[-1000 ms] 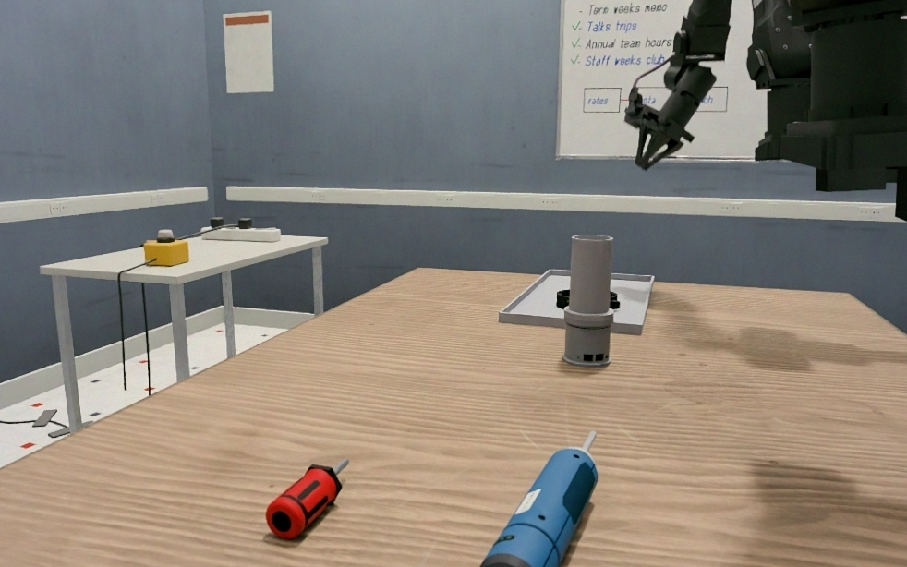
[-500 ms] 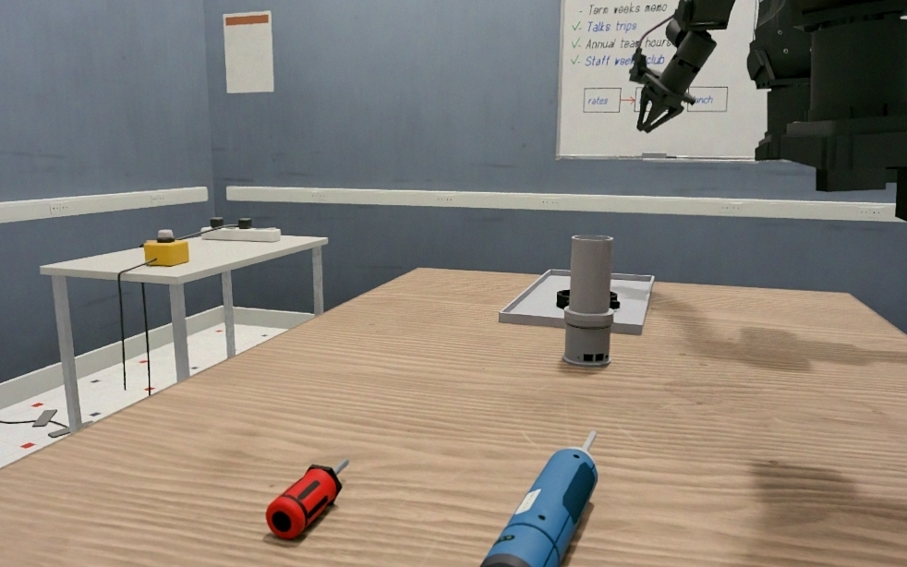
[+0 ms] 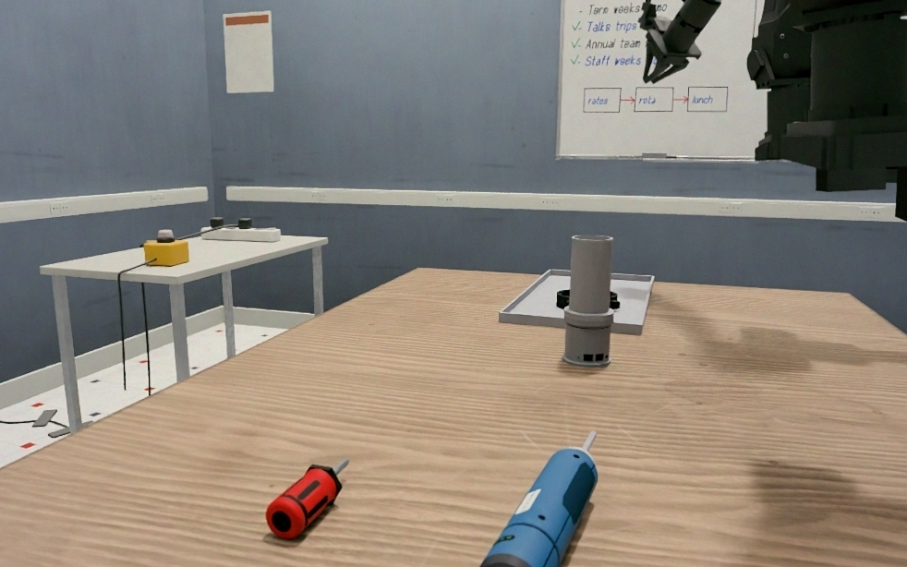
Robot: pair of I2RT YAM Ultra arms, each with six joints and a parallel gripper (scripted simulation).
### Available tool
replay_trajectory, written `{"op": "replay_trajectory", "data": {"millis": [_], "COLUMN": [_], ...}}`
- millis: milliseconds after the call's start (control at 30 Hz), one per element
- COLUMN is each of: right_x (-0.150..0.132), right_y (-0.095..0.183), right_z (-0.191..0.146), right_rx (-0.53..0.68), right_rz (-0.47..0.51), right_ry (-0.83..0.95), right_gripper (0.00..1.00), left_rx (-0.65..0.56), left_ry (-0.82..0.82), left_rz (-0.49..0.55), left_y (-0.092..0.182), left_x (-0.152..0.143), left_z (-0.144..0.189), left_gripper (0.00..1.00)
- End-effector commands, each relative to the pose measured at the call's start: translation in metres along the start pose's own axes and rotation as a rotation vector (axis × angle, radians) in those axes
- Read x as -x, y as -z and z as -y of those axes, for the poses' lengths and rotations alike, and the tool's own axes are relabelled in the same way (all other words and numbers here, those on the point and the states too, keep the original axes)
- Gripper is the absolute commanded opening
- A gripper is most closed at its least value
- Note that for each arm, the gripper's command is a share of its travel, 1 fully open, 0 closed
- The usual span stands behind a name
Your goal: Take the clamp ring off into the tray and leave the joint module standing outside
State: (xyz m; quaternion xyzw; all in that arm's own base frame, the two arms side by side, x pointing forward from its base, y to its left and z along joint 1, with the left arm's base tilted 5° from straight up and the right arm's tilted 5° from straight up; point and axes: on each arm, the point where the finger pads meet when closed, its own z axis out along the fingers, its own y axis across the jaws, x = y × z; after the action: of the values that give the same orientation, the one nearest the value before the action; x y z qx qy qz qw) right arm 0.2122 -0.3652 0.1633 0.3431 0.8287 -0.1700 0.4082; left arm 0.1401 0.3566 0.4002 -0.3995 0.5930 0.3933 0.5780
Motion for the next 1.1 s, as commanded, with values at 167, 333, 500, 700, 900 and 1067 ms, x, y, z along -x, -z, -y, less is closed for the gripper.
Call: {"op": "replay_trajectory", "data": {"millis": [167, 333, 500, 700, 900, 1067], "right_x": [0.079, 0.109, 0.112, 0.145, 0.171, 0.167], "right_y": [0.065, 0.095, 0.112, 0.166, 0.217, 0.201], "right_z": [0.029, 0.036, 0.039, 0.043, 0.046, 0.050], "right_rx": [-0.181, -0.248, -0.278, -0.350, -0.417, -0.414], "right_rz": [0.260, 0.363, 0.406, 0.564, 0.707, 0.672], "right_ry": [-0.030, -0.046, -0.067, -0.100, -0.137, -0.144], "right_gripper": [0.20, 0.20, 0.20, 0.20, 0.20, 0.20], "left_rx": [0.018, 0.018, 0.018, 0.018, 0.018, 0.018], "left_ry": [0.012, 0.012, 0.012, 0.012, 0.012, 0.012], "left_rz": [0.071, 0.071, 0.071, 0.071, 0.071, 0.071], "left_y": [0.007, 0.007, 0.007, 0.007, 0.007, 0.007], "left_x": [0.024, 0.024, 0.024, 0.024, 0.024, 0.024], "left_z": [-0.004, -0.004, -0.004, -0.004, -0.004, -0.004], "left_gripper": [0.20, 0.20, 0.20, 0.20, 0.20, 0.20]}}
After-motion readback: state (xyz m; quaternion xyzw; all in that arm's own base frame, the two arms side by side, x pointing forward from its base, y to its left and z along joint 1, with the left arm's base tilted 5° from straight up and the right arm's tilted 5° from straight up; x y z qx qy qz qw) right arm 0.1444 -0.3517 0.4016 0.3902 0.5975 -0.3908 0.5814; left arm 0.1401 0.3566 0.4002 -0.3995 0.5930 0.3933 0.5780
